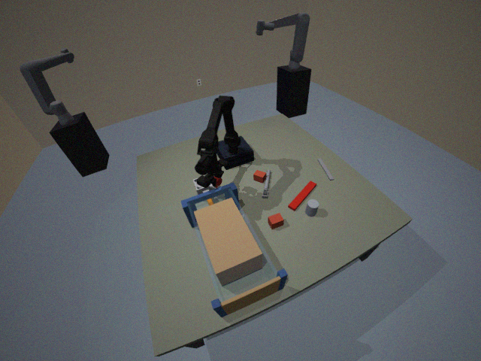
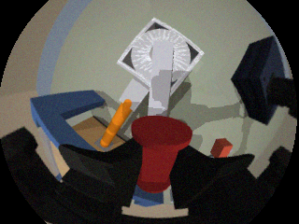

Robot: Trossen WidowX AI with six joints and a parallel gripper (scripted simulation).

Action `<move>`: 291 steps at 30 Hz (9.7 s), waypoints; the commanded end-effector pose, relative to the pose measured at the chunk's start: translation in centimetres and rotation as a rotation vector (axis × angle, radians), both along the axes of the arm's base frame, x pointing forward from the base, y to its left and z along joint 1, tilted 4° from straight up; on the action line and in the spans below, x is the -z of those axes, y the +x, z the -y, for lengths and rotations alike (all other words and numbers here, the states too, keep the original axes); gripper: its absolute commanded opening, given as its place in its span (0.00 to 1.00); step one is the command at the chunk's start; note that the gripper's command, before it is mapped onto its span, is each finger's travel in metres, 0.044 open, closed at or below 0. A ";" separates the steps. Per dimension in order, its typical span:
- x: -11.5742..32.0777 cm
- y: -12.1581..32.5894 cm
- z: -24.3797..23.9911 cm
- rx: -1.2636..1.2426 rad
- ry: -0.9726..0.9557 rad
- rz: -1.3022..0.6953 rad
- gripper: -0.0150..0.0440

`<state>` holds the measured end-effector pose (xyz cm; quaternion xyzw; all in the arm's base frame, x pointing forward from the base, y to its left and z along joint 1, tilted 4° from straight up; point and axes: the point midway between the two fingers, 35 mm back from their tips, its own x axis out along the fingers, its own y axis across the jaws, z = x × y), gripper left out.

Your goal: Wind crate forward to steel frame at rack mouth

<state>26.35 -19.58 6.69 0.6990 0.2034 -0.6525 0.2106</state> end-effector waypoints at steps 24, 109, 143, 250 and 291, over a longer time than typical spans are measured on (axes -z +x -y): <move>0.1 -2.7 -2.8 0.002 0.029 -0.016 0.25; 0.5 -11.6 -3.6 0.002 0.029 -0.023 0.25; 0.7 -14.7 -1.7 0.002 0.027 -0.026 0.25; 1.1 -17.2 10.1 0.002 0.018 -0.029 0.25; 1.0 -14.5 13.5 0.002 0.015 -0.026 0.25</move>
